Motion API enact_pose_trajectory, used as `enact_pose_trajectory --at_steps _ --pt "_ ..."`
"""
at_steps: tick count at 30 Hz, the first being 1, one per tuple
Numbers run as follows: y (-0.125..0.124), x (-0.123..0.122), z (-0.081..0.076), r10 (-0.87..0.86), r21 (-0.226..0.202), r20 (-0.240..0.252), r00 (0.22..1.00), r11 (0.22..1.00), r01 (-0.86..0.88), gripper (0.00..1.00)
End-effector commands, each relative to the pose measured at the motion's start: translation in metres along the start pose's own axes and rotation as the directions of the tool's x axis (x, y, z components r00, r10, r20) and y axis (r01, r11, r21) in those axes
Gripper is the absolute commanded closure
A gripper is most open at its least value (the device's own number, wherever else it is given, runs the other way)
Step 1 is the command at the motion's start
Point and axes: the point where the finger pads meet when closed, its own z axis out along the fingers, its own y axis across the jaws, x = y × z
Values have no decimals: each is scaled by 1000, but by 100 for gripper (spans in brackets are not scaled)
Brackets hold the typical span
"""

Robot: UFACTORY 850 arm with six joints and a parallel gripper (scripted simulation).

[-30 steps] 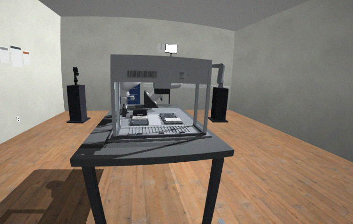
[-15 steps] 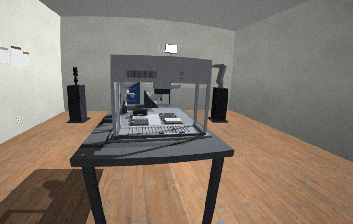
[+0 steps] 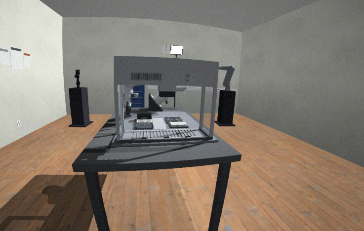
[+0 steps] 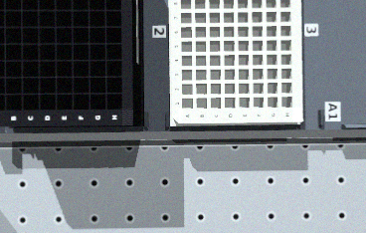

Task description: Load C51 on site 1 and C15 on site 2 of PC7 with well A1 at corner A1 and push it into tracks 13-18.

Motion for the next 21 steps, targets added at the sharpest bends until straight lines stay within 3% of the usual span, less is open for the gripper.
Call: enact_pose_trajectory --at_steps 1,21 --pt "1 0 -11 -1 -2 1 1000 1000 1 0" --pt "1 0 -39 -1 -2 1 1000 1000 1 0"
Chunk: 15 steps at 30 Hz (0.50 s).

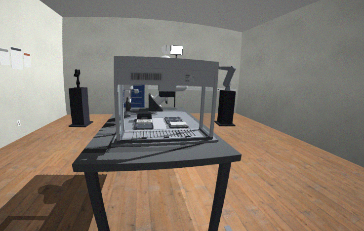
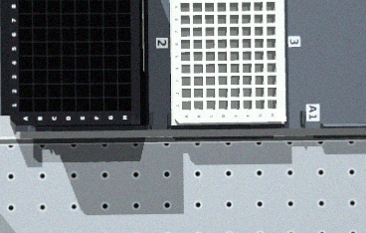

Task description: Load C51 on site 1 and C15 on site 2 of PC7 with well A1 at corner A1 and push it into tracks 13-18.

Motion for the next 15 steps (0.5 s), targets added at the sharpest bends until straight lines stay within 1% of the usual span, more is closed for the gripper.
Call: enact_pose_trajectory --at_steps 1,10,11,15 --pt "1 0 -8 -1 -2 1 1000 1000 1 0" --pt "1 0 -8 -1 -2 1 1000 1000 1 0" --pt "-3 3 -8 33 -2 1 999 999 -33 18" --pt "-20 14 -8 165 -2 1 986 986 -165 18"
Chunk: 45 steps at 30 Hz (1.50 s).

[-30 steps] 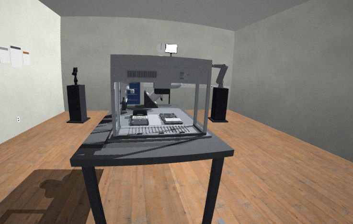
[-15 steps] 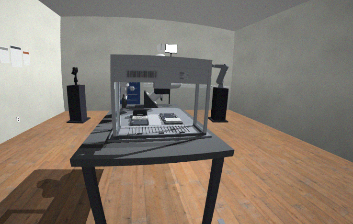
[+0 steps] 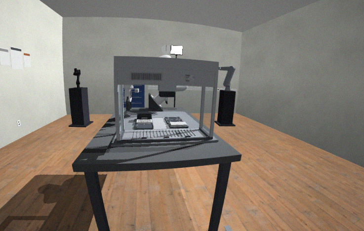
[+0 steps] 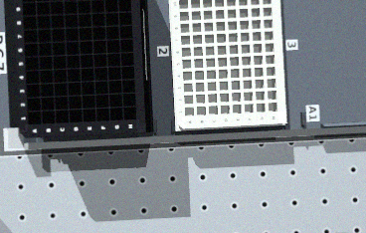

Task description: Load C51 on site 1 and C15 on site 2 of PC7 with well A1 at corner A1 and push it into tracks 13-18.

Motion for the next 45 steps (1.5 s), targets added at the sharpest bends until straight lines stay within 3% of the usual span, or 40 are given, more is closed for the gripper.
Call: enact_pose_trajectory --at_steps 1,8,19,21,36,38,45 --pt "-20 12 -2 160 -4 3 987 987 -160 18" --pt "-41 25 -1 321 -5 2 947 947 -321 18" --pt "-89 53 -1 639 -5 0 769 769 -639 18" --pt "-89 53 -1 639 -5 0 769 769 -639 18" --pt "-153 92 -1 930 -5 -2 368 368 -930 18" --pt "-153 92 -1 930 -5 -2 368 368 -930 18" --pt "-183 110 -1 990 -4 -3 143 143 -990 18"
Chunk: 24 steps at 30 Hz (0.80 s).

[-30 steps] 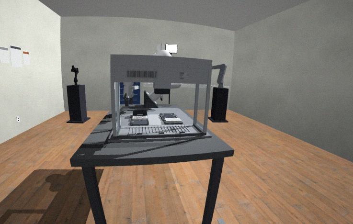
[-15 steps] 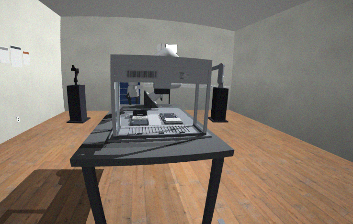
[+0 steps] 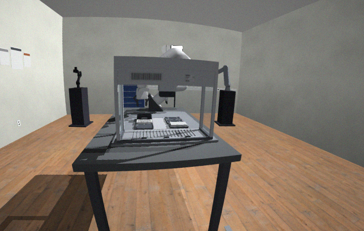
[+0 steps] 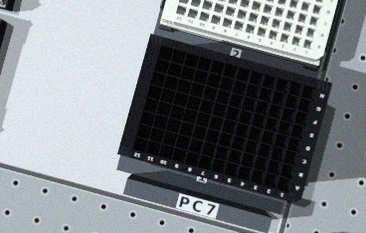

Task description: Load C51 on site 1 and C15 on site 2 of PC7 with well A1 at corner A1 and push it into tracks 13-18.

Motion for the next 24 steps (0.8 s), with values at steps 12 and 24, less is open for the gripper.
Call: enact_pose_trajectory --at_steps 12,24 --pt "-26 -23 -2 273 -11 1 962 962 -273 18" --pt "-26 -23 3 273 -11 1 962 962 -273 18"
